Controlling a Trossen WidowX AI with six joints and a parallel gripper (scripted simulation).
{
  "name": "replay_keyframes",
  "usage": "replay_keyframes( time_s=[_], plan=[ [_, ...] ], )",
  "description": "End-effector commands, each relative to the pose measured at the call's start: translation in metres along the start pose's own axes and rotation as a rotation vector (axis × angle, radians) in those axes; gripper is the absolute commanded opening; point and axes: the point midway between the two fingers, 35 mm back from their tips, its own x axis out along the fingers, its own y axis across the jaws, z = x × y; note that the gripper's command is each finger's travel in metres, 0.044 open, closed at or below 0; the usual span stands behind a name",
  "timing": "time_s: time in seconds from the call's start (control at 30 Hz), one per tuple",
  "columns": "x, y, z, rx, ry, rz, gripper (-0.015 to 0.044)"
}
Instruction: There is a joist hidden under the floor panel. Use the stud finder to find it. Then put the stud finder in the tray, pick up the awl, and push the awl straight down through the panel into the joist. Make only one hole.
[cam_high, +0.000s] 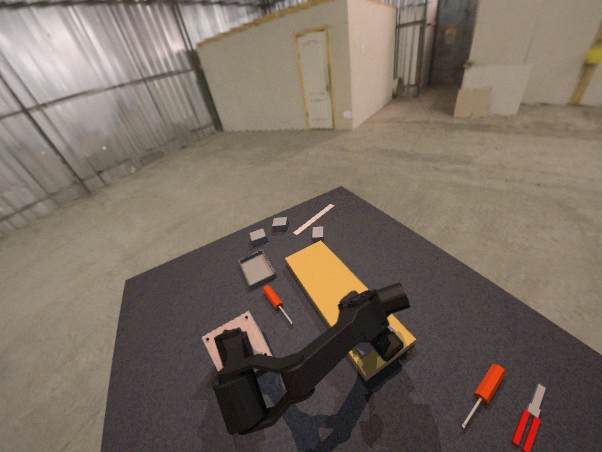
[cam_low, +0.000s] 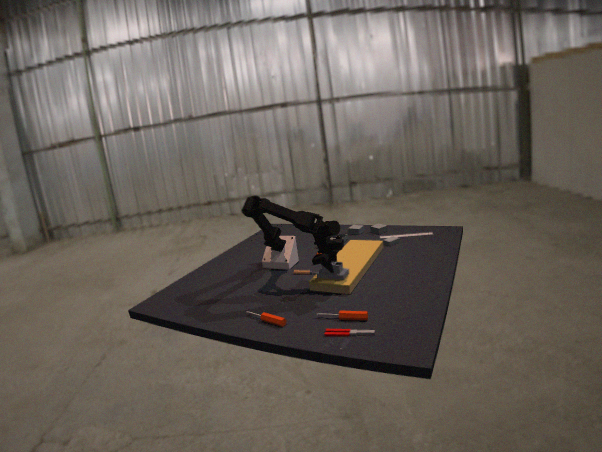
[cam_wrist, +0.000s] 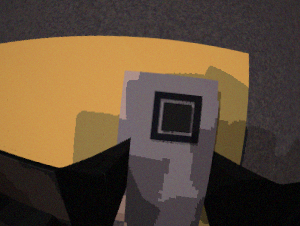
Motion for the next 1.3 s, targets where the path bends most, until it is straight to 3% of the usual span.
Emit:
replay_keyframes(
  time_s=[0.0, 0.63, 1.27],
  plan=[
    [0.000, -0.012, 0.000, 0.009, 0.003, -0.013, 0.0000],
    [-0.005, -0.011, 0.002, 0.003, 0.001, -0.003, 0.0000],
    [-0.095, -0.015, 0.027, 0.009, 0.004, -0.009, 0.0000]
  ],
)
